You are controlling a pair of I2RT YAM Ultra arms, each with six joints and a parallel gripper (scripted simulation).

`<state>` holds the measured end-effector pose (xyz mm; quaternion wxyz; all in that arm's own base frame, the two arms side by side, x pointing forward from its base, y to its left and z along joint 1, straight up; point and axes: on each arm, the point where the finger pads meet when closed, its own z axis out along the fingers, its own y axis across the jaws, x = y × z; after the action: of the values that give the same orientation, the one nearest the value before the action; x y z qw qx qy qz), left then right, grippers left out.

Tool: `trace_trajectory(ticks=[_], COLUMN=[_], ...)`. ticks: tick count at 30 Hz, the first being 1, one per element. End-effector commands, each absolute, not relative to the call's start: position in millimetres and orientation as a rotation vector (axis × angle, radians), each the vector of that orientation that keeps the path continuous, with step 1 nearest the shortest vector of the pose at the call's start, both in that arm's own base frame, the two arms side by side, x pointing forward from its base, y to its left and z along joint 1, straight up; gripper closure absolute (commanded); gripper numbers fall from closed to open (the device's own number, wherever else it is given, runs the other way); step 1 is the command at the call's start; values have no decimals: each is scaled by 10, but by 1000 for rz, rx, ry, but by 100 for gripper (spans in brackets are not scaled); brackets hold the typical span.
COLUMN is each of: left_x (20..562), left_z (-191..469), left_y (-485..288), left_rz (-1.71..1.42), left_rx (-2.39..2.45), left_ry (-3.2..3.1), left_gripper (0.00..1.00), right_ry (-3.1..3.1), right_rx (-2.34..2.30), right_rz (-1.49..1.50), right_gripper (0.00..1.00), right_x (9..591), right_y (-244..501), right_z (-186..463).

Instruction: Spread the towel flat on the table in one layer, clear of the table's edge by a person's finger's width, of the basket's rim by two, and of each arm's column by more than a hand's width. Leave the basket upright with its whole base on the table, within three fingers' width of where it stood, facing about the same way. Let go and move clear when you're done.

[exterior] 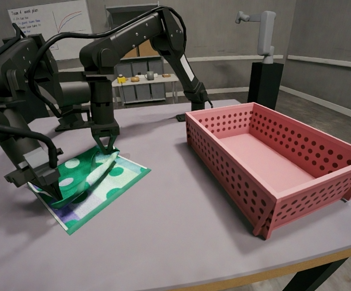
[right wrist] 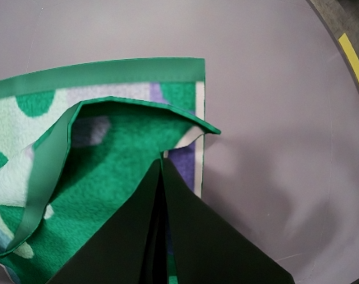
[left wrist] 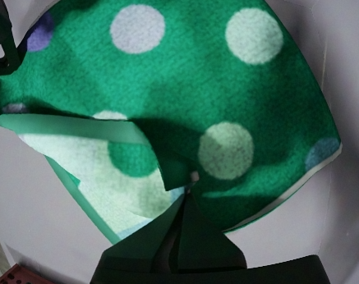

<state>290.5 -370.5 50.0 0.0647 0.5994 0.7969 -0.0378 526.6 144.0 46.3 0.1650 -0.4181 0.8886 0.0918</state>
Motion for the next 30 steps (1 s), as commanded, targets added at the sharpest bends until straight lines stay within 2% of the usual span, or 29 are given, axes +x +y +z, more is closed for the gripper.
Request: trace_trajectory(ticks=[1, 8, 9, 11, 15, 17, 18, 22, 23, 25, 26, 30], left_x=[2910, 2907, 2958, 2954, 2964, 2963, 2964, 2964, 2966, 2983, 2972, 2998], left_z=[845, 1018, 1322, 1313, 1789, 1789, 2031, 2031, 2282, 2188, 2538, 2422], left_y=[-3562, -3498, -3486, -3481, -3323, -3323, -3229, -3229, -3131, -3147, -3032, -3057], left_rz=[-147, -156, -178, -177, -201, -201, -211, -211, -221, -215, -230, -223], left_rx=[1739, 1709, 1656, 1658, 1571, 1571, 1524, 1524, 1473, 1484, 1418, 1431], left_ry=[2418, 2418, 2389, 2391, 2383, 2383, 2384, 2384, 2386, 2406, 2388, 2413], left_gripper=[100, 100, 100, 100, 100, 100, 100, 100, 100, 100, 100, 100], right_ry=[2480, 2483, 2486, 2488, 2493, 2530, 2505, 2527, 2483, 2505, 2451, 2491], right_rx=[-1131, -1094, -1060, -1054, -971, -972, -925, -916, -864, -867, -812, -803], right_rz=[224, 224, 214, 214, 201, 210, 200, 202, 191, 196, 187, 190], right_gripper=[100, 100, 100, 100, 100, 100, 100, 100, 100, 100, 100, 100], right_x=[5314, 5292, 5259, 5265, 5187, 5215, 5158, 5186, 5113, 5136, 5053, 5110], right_y=[1485, 1472, 1481, 1460, 1463, 1437, 1456, 1409, 1424, 1425, 1436, 1380], right_z=[1005, 1182, 1377, 1377, 1822, 1635, 1977, 1878, 2273, 2157, 2550, 2388])
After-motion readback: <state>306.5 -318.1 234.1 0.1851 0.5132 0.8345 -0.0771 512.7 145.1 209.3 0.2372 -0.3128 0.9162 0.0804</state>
